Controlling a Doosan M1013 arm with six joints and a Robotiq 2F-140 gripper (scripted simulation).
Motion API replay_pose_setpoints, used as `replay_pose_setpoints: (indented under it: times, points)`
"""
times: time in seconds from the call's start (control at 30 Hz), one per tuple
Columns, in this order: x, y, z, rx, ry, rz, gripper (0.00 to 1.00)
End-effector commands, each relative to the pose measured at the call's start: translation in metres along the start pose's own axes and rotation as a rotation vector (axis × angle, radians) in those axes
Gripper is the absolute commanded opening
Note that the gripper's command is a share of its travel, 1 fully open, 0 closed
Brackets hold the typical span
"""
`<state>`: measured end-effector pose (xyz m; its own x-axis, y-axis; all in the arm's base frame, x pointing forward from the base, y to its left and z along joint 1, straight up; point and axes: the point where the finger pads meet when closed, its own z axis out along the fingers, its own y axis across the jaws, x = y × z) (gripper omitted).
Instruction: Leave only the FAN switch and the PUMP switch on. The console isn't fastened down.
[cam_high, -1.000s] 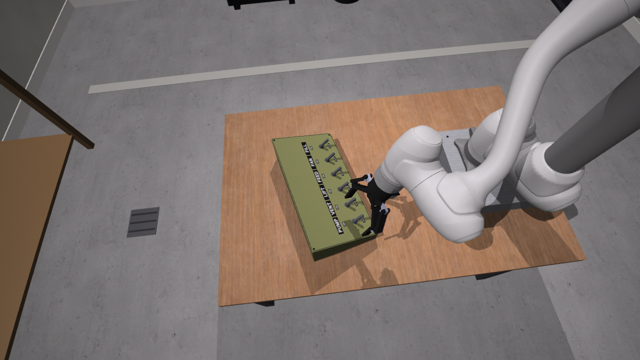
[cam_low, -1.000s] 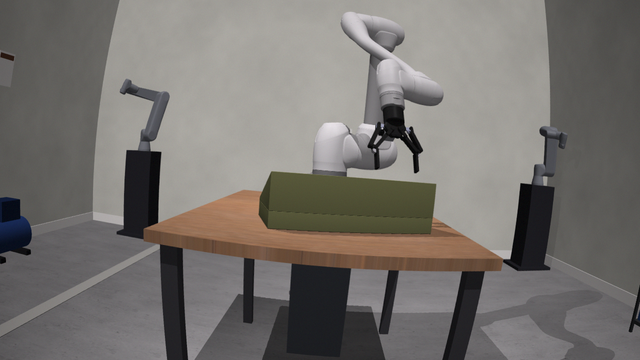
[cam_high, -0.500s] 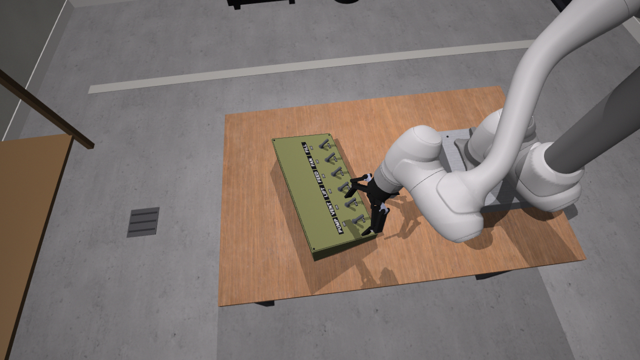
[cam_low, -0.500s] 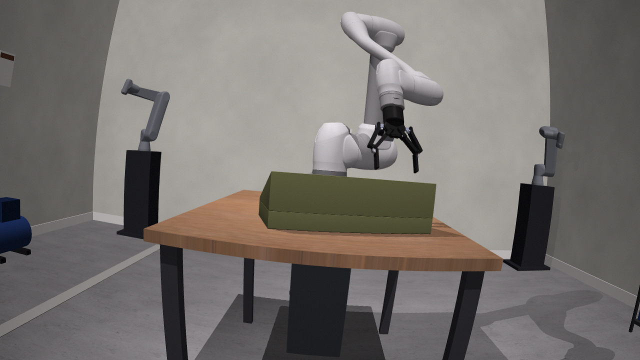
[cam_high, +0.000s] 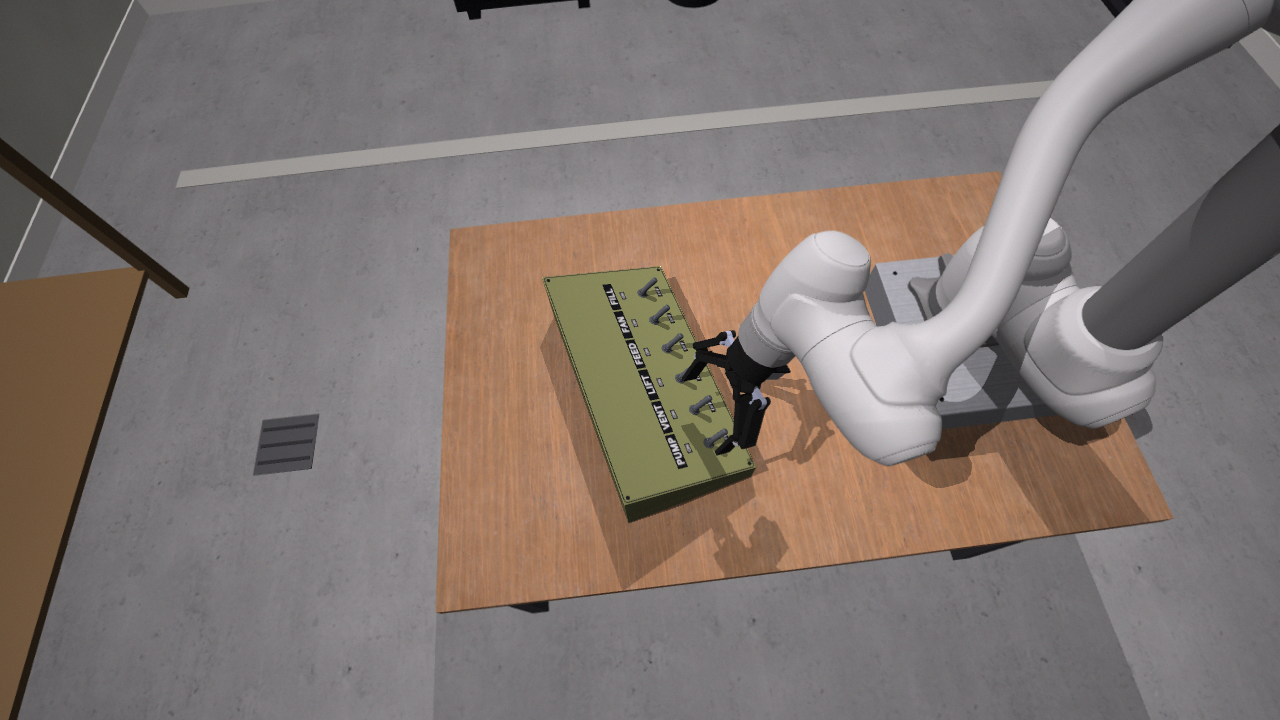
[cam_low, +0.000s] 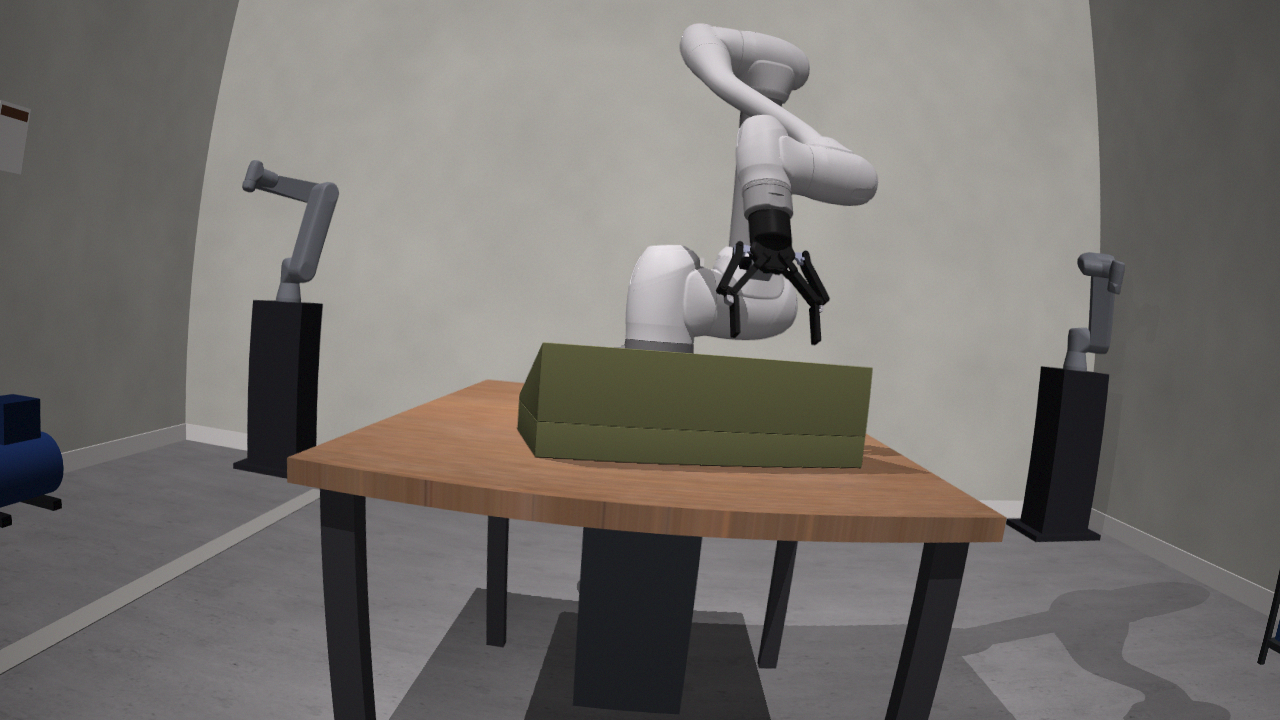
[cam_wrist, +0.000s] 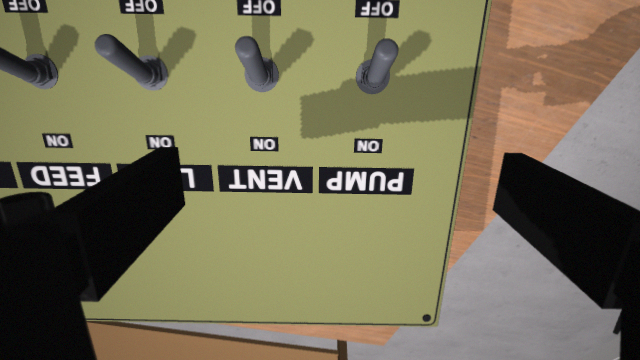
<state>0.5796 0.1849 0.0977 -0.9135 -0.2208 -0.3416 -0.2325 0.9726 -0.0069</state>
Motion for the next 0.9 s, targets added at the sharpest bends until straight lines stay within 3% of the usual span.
replay_pose_setpoints:
  times: [0.0,0.4,0.87]
  points:
    - [-0.001,-0.01,0.0,-0.001,-0.001,0.0,1.0]
    - [-0.001,-0.036,0.0,-0.001,-0.001,0.0,1.0]
    - [-0.001,-0.039,0.0,-0.001,-0.001,0.0,1.0]
